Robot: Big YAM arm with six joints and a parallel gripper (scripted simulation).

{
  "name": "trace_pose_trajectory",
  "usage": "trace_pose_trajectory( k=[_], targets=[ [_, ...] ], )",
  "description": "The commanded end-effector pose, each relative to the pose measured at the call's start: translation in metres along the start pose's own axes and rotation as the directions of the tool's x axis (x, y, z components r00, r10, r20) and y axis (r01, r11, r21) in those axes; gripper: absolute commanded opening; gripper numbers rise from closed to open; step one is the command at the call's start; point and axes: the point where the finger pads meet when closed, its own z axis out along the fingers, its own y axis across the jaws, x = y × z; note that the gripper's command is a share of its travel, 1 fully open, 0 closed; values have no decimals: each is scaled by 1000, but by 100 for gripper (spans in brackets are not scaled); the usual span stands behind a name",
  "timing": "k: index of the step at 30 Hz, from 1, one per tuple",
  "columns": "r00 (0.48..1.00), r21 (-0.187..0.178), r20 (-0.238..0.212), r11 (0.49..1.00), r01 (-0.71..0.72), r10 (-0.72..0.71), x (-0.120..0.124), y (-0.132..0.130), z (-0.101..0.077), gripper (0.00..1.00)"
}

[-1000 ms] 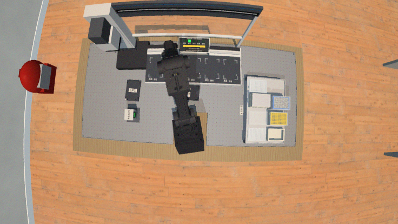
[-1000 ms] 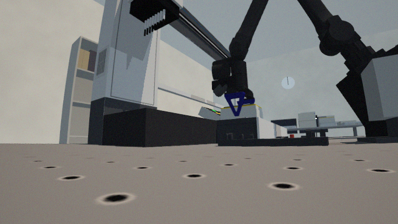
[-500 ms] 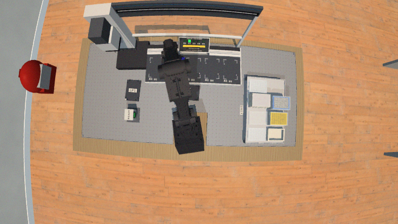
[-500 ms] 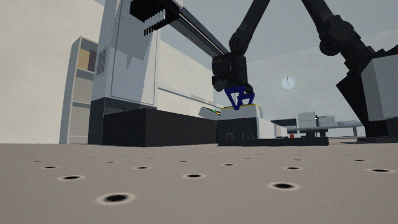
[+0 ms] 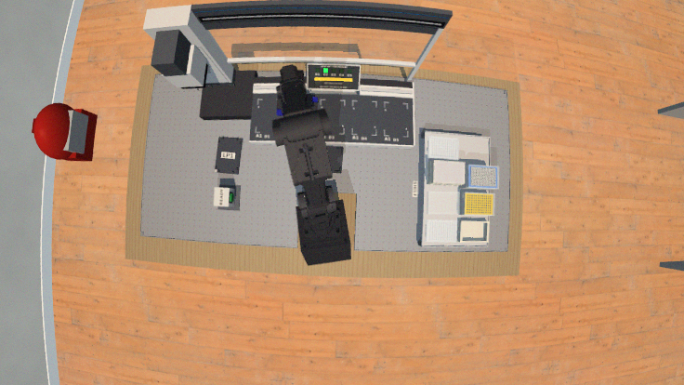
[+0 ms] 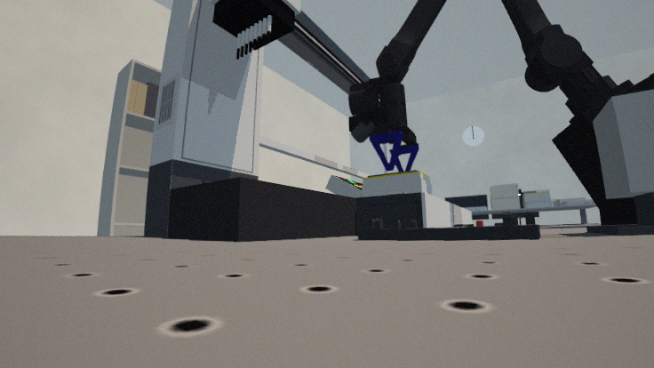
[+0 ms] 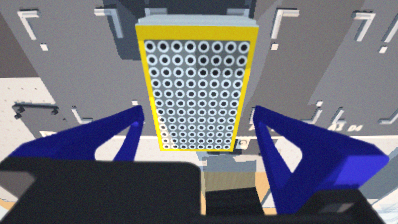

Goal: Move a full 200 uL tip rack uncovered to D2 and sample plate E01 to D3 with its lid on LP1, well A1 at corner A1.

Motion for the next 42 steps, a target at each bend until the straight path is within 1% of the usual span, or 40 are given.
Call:
trace_pose_trajectory(
  k=[1, 8, 10, 11, 12, 13, 25, 27, 28, 30, 42],
  targets=[
    [998, -21, 62, 1000, -1, 3, -27, 10, -25, 100],
    [998, -21, 64, 1000, -3, 5, -27, 11, -38, 100],
    [998, -21, 64, 1000, -3, 5, -27, 11, -38, 100],
    [999, -13, 40, 1000, -5, 5, -23, 8, -30, 100],
    [998, -18, 59, 1000, -6, 7, -27, 9, -39, 100],
    [998, -20, 65, 1000, -5, 7, -28, 10, -43, 100],
    [998, -21, 67, 1000, -3, 5, -28, 10, -65, 100],
    [998, -21, 67, 1000, -3, 5, -28, 10, -65, 100],
    [999, -11, 38, 1000, -4, 5, -23, 8, -55, 100],
    [998, -20, 68, 1000, -5, 7, -28, 9, -70, 100],
    [998, -21, 70, 1000, -3, 5, -27, 10, -91, 100]
  ],
)
